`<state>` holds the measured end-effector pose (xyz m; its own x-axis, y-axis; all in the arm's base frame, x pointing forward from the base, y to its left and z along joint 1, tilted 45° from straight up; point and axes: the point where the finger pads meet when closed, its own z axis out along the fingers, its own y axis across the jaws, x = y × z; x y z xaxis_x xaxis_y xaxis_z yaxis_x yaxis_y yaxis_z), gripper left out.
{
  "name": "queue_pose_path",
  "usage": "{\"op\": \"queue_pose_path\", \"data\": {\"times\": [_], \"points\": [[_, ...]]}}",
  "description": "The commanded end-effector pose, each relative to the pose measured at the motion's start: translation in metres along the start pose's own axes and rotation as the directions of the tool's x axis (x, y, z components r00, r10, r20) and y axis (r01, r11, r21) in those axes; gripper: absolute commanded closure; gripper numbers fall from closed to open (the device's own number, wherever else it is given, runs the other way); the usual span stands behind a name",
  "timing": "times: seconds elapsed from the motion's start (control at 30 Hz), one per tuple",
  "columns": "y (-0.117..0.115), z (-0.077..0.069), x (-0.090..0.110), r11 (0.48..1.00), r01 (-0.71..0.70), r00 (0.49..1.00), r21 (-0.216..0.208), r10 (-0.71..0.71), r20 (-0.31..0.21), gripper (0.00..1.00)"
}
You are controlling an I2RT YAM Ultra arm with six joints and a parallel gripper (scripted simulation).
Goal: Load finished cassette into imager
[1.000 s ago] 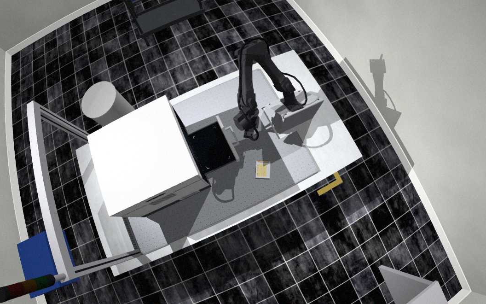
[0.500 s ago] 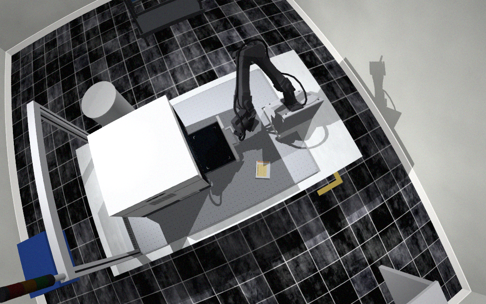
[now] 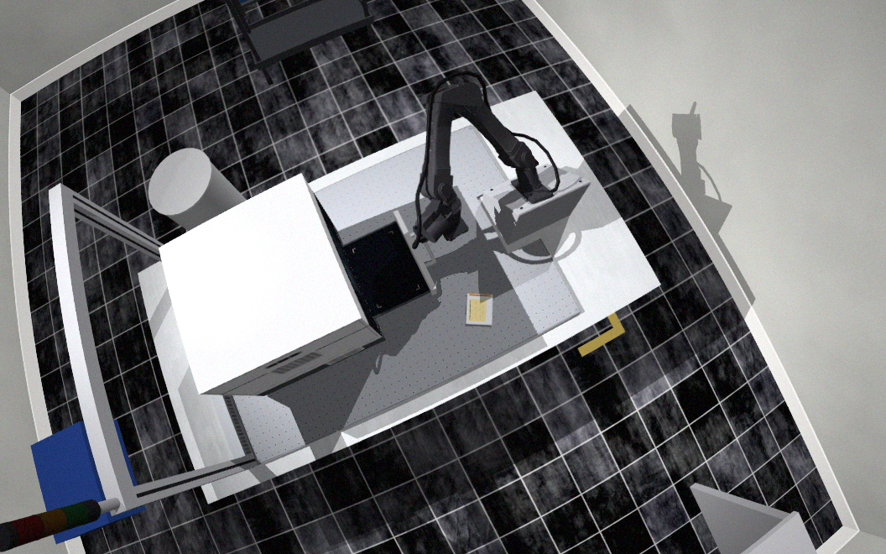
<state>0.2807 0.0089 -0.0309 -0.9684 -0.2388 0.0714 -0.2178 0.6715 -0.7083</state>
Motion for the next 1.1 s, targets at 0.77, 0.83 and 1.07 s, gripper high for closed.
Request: {"op": "queue_pose_path", "data": {"times": [0.77,0.83,1.07], "points": [[0.076,0.004,-0.019,0.940,0.342,0.940,-0.016,-0.342,0.013,0.65],[0.086,0.005,-0.021,0.915,0.404,0.915,-0.015,-0.403,0.014,0.65],[0.110,0.009,-0.022,0.832,0.554,0.833,-0.014,-0.554,0.011,0.65]]}}
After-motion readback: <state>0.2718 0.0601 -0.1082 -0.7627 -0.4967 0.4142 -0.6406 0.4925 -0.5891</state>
